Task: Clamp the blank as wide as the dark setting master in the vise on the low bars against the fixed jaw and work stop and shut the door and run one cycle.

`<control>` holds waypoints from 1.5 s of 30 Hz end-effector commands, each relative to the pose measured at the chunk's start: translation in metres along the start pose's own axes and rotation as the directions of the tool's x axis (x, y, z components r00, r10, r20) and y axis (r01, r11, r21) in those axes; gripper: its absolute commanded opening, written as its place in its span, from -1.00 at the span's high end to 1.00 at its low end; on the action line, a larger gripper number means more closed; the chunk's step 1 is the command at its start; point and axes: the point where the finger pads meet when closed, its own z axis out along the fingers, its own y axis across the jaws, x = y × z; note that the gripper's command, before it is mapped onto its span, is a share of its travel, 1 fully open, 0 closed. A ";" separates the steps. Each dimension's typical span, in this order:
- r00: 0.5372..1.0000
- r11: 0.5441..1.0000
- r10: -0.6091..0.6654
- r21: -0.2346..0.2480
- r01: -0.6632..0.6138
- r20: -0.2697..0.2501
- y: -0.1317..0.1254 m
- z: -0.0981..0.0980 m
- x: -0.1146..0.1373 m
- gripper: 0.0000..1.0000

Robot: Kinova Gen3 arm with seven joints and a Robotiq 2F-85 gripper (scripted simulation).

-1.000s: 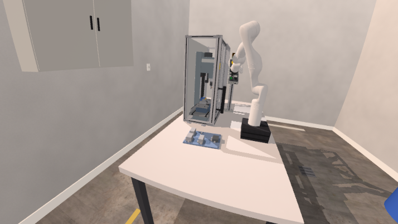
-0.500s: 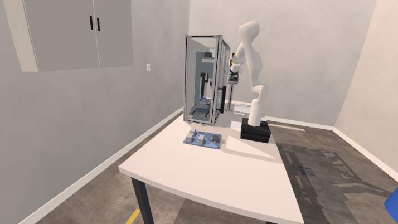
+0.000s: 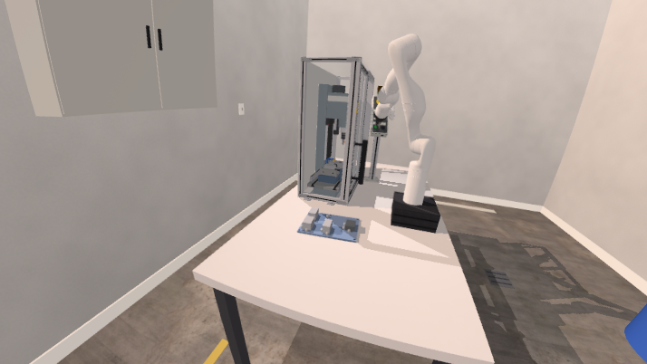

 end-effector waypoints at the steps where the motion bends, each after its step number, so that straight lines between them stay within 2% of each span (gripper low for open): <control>1: 1.000 1.000 0.000 0.001 0.000 0.000 -0.001 0.000 0.000 0.80; 45: 1.000 1.000 0.000 0.001 0.000 0.000 -0.001 0.009 0.000 0.80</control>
